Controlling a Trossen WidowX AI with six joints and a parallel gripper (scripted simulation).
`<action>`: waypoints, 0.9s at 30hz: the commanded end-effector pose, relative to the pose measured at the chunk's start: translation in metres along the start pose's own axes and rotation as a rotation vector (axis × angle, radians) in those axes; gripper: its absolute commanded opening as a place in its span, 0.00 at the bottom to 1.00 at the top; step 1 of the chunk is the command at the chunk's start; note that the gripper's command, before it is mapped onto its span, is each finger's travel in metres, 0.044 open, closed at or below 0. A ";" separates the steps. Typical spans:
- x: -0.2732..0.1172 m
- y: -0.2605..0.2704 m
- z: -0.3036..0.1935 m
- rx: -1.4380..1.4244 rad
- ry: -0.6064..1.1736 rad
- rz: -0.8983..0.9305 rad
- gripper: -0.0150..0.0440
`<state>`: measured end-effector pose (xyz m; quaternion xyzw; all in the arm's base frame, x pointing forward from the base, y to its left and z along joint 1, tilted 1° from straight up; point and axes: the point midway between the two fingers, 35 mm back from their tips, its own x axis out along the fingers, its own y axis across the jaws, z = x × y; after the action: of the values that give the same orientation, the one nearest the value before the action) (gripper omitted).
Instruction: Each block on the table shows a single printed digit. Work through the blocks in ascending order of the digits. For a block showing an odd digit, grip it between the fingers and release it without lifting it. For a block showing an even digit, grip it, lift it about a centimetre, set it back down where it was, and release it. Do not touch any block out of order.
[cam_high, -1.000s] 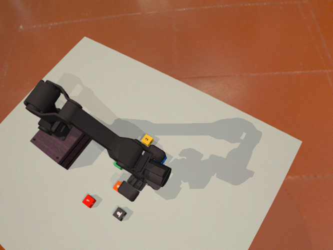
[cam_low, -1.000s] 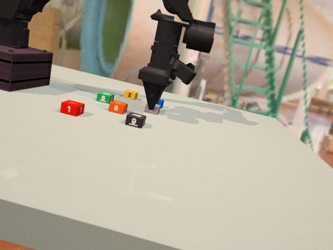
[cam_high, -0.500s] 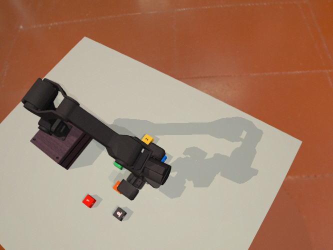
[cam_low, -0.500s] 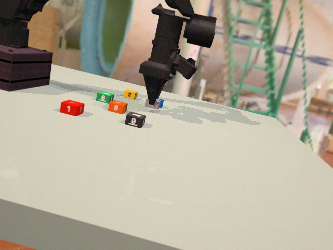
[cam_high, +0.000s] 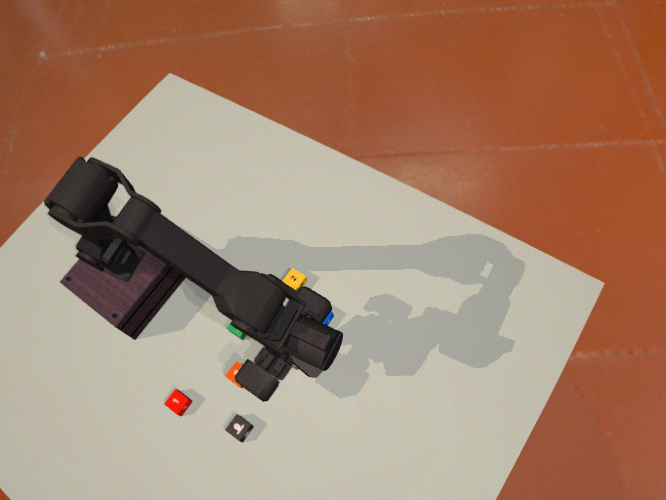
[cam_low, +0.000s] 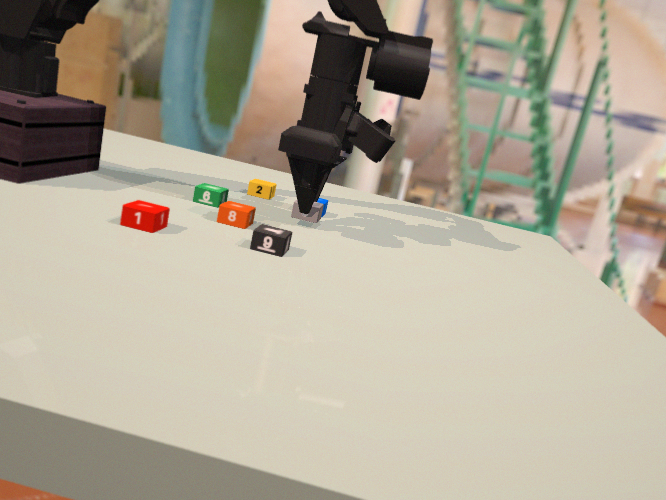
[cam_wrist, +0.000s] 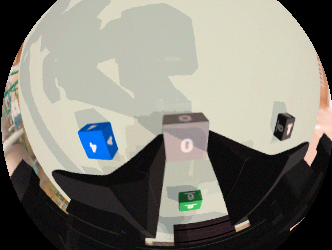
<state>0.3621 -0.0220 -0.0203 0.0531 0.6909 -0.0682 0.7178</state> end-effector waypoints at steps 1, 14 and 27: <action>0.007 0.000 -0.001 0.001 0.004 -0.003 0.46; 0.008 0.000 -0.001 0.001 0.004 -0.003 0.55; 0.002 0.000 -0.001 -0.001 0.003 -0.003 0.93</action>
<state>0.3610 -0.0220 -0.0282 0.0532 0.6931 -0.0683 0.7156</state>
